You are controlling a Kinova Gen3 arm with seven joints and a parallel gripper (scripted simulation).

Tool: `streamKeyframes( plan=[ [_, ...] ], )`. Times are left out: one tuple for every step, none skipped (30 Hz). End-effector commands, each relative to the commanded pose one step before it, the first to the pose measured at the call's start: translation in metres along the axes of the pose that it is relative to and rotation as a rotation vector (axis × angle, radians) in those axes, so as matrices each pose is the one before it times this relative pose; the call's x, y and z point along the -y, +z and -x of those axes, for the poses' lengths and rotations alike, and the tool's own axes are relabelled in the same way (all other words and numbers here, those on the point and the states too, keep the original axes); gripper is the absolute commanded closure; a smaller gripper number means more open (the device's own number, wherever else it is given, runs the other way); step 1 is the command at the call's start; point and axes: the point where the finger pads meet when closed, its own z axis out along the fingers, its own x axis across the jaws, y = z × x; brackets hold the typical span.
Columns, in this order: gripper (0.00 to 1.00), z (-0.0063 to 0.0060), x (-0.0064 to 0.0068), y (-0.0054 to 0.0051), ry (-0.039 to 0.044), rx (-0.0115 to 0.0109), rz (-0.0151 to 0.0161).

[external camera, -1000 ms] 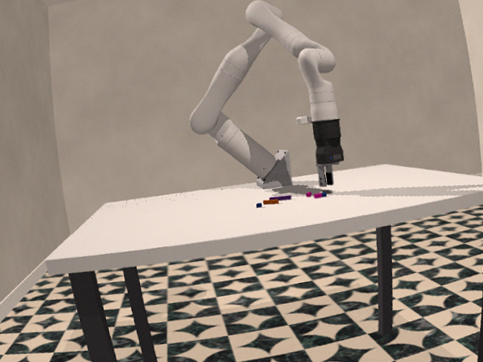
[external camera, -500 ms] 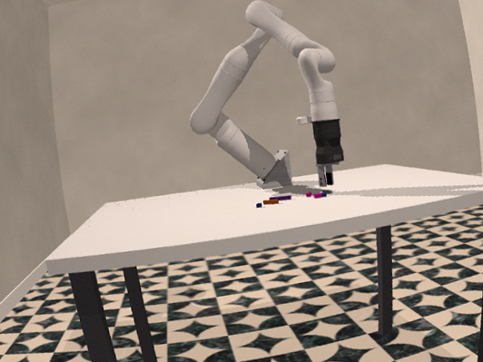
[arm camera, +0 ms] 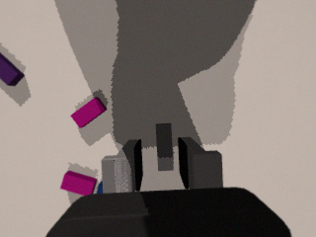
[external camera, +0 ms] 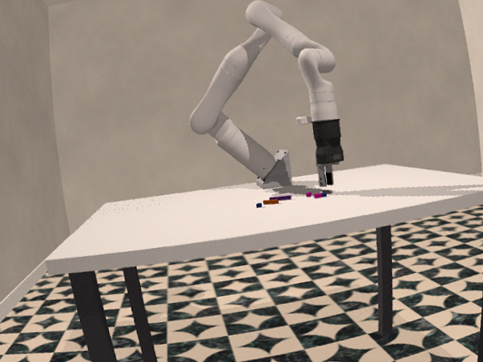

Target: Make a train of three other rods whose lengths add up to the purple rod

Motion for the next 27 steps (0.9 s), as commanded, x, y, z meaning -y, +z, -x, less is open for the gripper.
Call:
streamKeyframes(
  plan=[
    [0.46, -0.00163, 0.00157, 0.00213, -0.00133, -0.00303, -0.00226],
    [0.46, 0.00000, 0.00000, 0.00000, 0.00000, 0.00000, 0.00000],
    [0.46, 0.00000, 0.00000, 0.00000, 0.00000, 0.00000, 0.00000],
    [0.46, 0.00000, 0.00000, 0.00000, 0.00000, 0.00000, 0.00000],
    [0.46, 0.00000, 0.00000, 0.00000, 0.00000, 0.00000, 0.00000],
    [0.46, 0.00000, 0.00000, 0.00000, 0.00000, 0.00000, 0.00000],
    [0.46, 0.00000, 0.00000, 0.00000, 0.00000, 0.00000, 0.00000],
    [0.46, 0.00000, 0.00000, 0.00000, 0.00000, 0.00000, 0.00000],
    [0.46, 0.00000, 0.00000, 0.00000, 0.00000, 0.00000, 0.00000],
    [0.46, 0.00000, 0.00000, 0.00000, 0.00000, 0.00000, 0.00000],
    [0.46, 0.00000, 0.00000, 0.00000, 0.00000, 0.00000, 0.00000],
    [0.46, 0.00000, 0.00000, 0.00000, 0.00000, 0.00000, 0.00000],
    [0.46, 0.00000, 0.00000, 0.00000, 0.00000, 0.00000, 0.00000],
    [0.46, 0.00000, 0.00000, 0.00000, 0.00000, 0.00000, 0.00000],
    [0.46, 0.00000, 0.00000, 0.00000, 0.00000, 0.00000, 0.00000],
    [0.46, 0.00000, 0.00000, 0.00000, 0.00000, 0.00000, 0.00000],
    [0.46, 0.00000, 0.00000, 0.00000, 0.00000, 0.00000, 0.00000],
    [0.46, -0.00001, 0.00001, 0.00000, 0.00000, 0.00000, 0.00000],
    [0.46, -0.00005, 0.00006, 0.00000, 0.00000, 0.00000, 0.00000],
    [0.46, -0.00012, 0.00013, 0.00000, 0.00000, 0.00000, 0.00000],
    [0.46, -0.00020, 0.00021, 0.00000, 0.00000, 0.00000, 0.00000],
    [0.46, 0.00000, 0.00000, 0.00000, 0.00000, 0.00000, 0.00000],
    [0.46, 0.00000, 0.00000, 0.00000, 0.00000, 0.00000, 0.00000],
    [0.46, -0.00027, 0.00029, 0.00000, -0.00001, 0.00000, 0.00000],
    [0.46, -0.00030, 0.00060, 0.00009, -0.00017, 0.00012, -0.00041],
    [0.46, -0.00030, 0.00085, 0.00017, -0.00031, 0.00023, -0.00077],
    [0.46, -0.00035, 0.00065, 0.00009, -0.00016, 0.00012, -0.00039]
  ],
)
